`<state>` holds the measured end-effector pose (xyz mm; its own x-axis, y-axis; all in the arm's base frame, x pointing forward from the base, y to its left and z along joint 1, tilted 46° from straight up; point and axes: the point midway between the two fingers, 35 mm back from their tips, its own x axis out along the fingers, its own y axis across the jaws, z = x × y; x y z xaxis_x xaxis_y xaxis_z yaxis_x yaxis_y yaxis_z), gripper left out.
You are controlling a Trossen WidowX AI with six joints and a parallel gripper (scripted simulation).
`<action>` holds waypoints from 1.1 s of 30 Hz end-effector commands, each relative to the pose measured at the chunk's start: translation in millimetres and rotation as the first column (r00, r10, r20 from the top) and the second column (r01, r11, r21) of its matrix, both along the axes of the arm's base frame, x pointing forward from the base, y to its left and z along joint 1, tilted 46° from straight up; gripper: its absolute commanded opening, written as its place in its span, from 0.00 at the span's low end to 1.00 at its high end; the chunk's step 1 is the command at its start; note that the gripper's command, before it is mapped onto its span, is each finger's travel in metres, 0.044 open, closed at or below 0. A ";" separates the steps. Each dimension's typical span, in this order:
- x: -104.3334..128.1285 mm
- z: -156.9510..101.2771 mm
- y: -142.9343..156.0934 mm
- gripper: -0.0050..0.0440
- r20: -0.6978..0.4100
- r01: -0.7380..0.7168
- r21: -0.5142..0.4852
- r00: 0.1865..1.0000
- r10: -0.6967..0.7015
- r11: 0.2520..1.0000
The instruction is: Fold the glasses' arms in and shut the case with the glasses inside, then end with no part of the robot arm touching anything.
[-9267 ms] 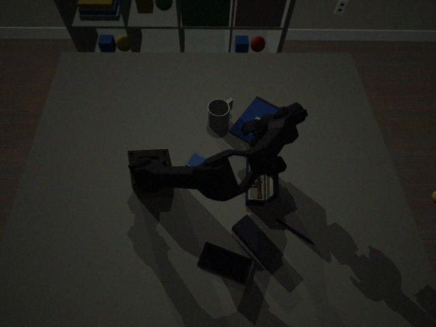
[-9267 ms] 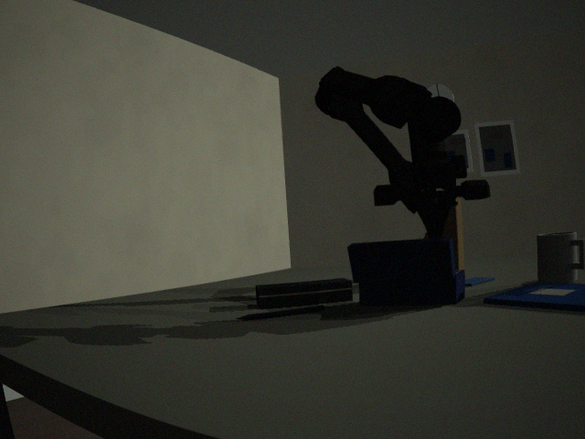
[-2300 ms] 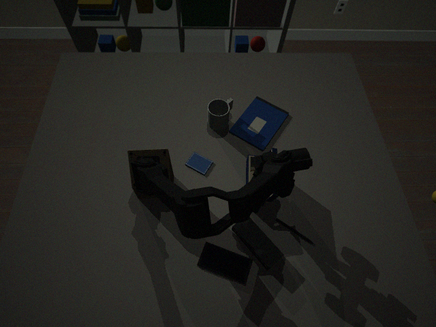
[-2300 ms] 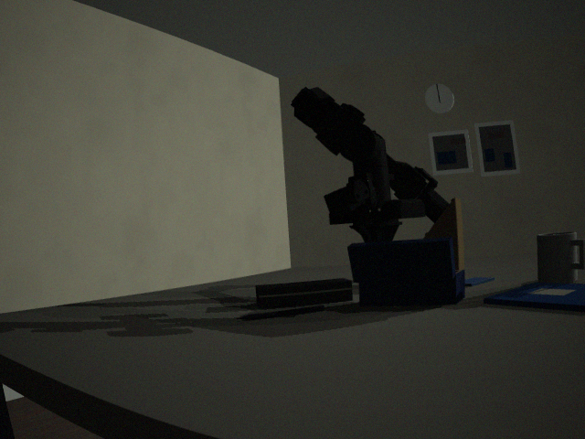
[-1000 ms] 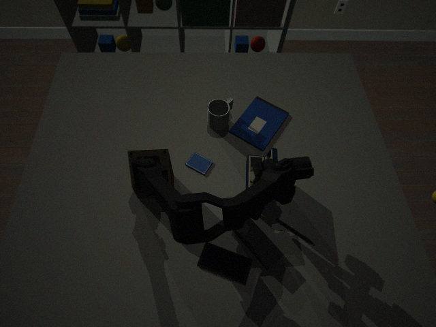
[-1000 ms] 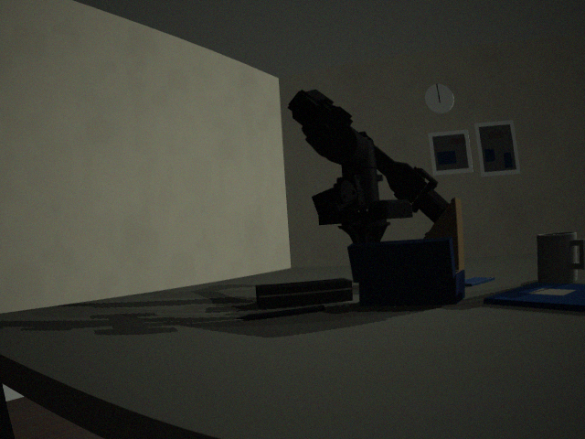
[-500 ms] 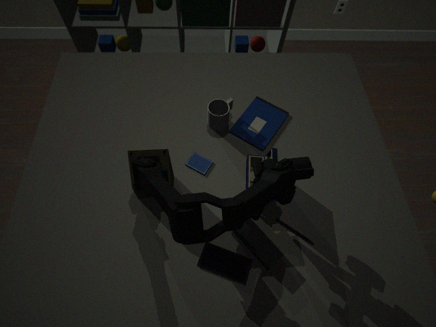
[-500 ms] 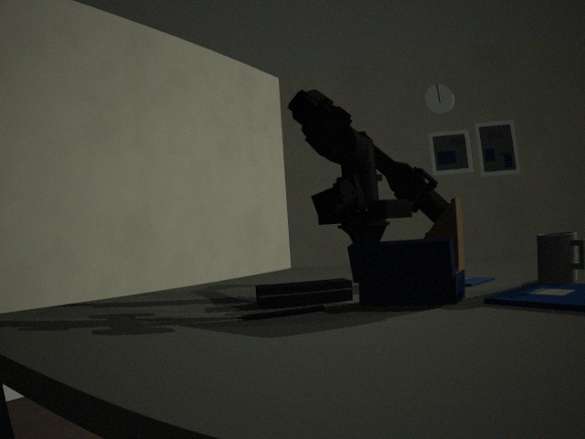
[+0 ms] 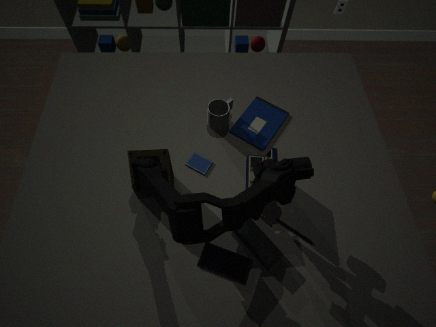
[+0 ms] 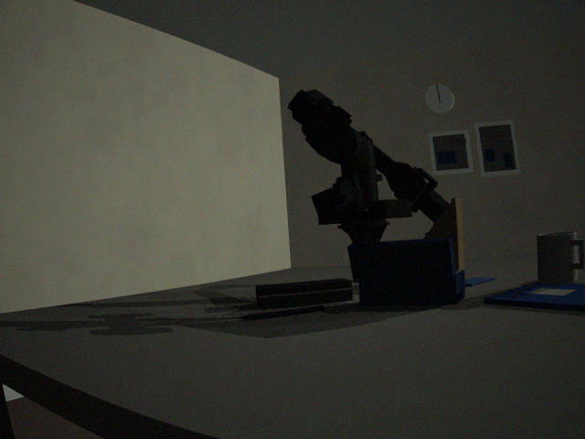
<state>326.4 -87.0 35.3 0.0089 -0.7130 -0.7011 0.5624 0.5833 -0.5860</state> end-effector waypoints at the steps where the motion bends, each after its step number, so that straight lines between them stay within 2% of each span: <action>1: 0.3 0.7 -0.1 0.10 0.002 -0.002 -0.003 1.000 0.002 1.000; 28: 0.3 0.7 -0.1 0.10 0.002 -0.002 -0.003 1.000 0.002 1.000; 33: 4.2 -14.4 28.5 0.10 0.002 -0.001 -0.001 1.000 0.001 1.000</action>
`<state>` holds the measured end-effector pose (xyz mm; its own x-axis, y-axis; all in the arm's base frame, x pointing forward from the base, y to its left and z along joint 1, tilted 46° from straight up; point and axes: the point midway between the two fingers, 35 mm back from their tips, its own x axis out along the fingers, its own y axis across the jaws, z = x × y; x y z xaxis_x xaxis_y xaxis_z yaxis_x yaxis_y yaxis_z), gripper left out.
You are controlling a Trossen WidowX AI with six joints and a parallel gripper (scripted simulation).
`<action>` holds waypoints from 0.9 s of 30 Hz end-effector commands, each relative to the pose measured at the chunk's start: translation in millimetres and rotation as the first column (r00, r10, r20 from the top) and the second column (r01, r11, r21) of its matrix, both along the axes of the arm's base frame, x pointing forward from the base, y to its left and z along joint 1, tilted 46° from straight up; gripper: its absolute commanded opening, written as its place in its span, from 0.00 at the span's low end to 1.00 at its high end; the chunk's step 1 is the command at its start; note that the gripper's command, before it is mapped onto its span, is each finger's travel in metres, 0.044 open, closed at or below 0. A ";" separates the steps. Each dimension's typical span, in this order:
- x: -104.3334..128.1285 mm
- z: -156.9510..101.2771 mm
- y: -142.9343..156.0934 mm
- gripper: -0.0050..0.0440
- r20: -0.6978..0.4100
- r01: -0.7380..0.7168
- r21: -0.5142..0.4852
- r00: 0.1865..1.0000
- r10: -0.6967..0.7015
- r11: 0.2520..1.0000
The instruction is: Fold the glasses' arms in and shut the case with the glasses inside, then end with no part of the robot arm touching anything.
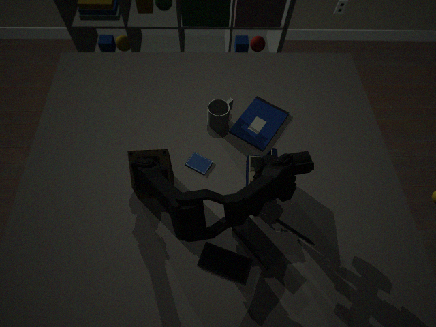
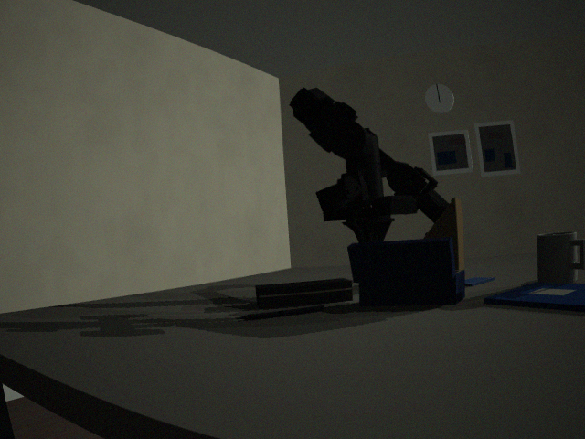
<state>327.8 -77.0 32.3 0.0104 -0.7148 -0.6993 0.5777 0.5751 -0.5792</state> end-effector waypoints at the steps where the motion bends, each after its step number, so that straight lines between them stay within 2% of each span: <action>1: 3.3 -15.1 25.9 0.10 -0.012 -0.014 0.000 1.000 0.014 1.000; 5: 3.0 -10.9 26.4 0.10 -0.009 -0.019 0.001 1.000 0.019 1.000; 9: 3.1 16.7 62.0 0.10 -0.012 -0.014 0.000 1.000 0.014 1.000; 14: 3.5 18.5 64.4 0.10 -0.029 -0.030 0.000 0.999 0.030 1.000; 20: 9.2 18.0 65.8 0.10 -0.172 -0.170 0.012 0.970 0.169 0.985; 27: 16.0 17.3 67.4 0.10 -0.335 -0.329 0.053 0.884 0.327 0.943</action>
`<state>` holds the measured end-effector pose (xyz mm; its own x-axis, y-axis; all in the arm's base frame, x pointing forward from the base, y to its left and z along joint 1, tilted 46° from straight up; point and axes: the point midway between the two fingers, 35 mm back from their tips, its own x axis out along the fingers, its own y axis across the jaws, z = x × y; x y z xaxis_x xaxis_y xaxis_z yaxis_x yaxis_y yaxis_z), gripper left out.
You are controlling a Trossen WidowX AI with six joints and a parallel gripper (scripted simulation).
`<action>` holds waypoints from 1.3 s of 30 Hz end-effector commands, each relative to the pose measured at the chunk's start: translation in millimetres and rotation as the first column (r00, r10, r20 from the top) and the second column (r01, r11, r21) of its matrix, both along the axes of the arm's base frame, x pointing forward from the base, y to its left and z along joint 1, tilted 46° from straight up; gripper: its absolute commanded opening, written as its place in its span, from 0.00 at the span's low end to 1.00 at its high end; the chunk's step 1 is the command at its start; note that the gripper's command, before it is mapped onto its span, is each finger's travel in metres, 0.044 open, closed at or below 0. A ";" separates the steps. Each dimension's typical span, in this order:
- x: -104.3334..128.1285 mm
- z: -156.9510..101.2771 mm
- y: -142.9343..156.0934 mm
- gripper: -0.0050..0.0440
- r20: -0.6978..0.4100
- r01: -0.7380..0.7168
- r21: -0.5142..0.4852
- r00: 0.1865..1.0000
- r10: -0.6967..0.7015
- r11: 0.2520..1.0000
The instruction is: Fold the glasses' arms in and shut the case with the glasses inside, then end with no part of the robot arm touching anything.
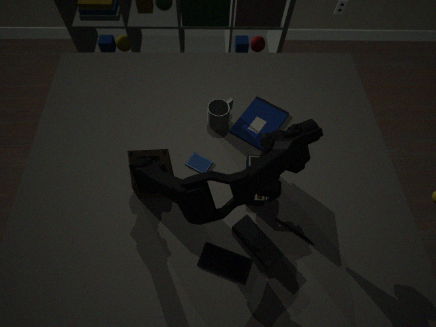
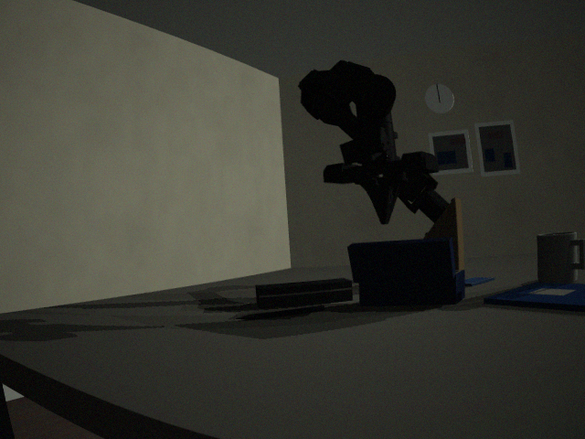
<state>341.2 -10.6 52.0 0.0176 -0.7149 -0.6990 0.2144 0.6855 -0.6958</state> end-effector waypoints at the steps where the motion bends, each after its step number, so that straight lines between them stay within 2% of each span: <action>1: 2.7 -2.4 1.1 0.10 -0.066 -0.056 0.000 0.996 0.056 0.998; 8: 8.4 -3.2 2.5 0.10 -0.213 -0.200 0.017 0.957 0.199 0.980; 17: 16.9 -4.4 4.5 0.10 -0.414 -0.397 0.081 0.821 0.393 0.914; 19: 16.9 -4.4 4.5 0.10 -0.414 -0.397 0.081 0.821 0.393 0.914; 30: 27.1 -6.3 6.9 0.10 -0.606 -0.586 0.213 0.549 0.576 0.782; 34: 30.7 -7.0 7.7 0.10 -0.655 -0.635 0.273 0.428 0.623 0.723; 36: 30.7 -7.0 7.7 0.10 -0.655 -0.635 0.273 0.428 0.623 0.723; 39: 33.4 -7.6 8.3 0.10 -0.684 -0.664 0.320 0.332 0.649 0.676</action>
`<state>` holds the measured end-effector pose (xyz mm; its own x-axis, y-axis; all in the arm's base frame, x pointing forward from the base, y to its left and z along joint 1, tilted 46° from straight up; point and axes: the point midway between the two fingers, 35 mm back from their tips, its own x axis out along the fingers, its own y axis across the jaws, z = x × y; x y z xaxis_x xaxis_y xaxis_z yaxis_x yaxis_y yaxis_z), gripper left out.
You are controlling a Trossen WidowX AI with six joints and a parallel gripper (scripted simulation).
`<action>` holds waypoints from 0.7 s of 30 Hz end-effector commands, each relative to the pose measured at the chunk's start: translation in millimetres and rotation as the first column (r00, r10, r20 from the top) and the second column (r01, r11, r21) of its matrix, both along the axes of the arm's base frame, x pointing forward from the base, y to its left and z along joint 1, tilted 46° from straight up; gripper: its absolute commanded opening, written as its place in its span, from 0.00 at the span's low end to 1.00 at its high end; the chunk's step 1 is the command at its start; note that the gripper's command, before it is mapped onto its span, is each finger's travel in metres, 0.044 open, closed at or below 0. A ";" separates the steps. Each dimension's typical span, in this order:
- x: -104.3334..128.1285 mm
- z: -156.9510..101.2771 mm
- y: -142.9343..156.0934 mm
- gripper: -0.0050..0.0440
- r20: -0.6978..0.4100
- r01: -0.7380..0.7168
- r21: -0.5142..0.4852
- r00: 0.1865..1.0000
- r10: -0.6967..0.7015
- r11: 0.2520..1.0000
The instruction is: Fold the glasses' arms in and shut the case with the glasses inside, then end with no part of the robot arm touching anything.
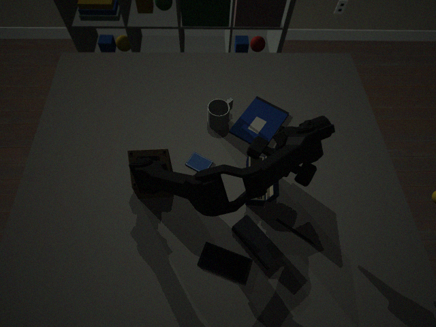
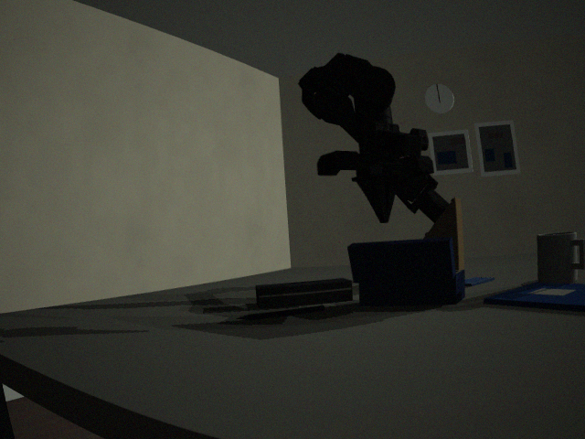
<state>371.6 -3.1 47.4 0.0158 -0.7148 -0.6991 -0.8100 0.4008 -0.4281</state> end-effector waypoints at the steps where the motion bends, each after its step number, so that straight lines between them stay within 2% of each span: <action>1: 3.9 -3.3 1.0 0.10 -0.079 -0.072 0.001 0.994 0.072 0.997; 6: 8.3 -4.3 2.0 0.10 -0.201 -0.191 0.015 0.961 0.190 0.981; 12: 13.6 -5.6 3.2 0.10 -0.340 -0.327 0.052 0.883 0.324 0.944; 14: 13.6 -5.6 3.2 0.10 -0.340 -0.327 0.052 0.883 0.324 0.944; 21: 19.6 -7.3 4.5 0.10 -0.483 -0.467 0.119 0.744 0.462 0.876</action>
<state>388.5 1.1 43.6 0.0172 -0.7141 -0.6998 -0.9996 -0.0275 0.0035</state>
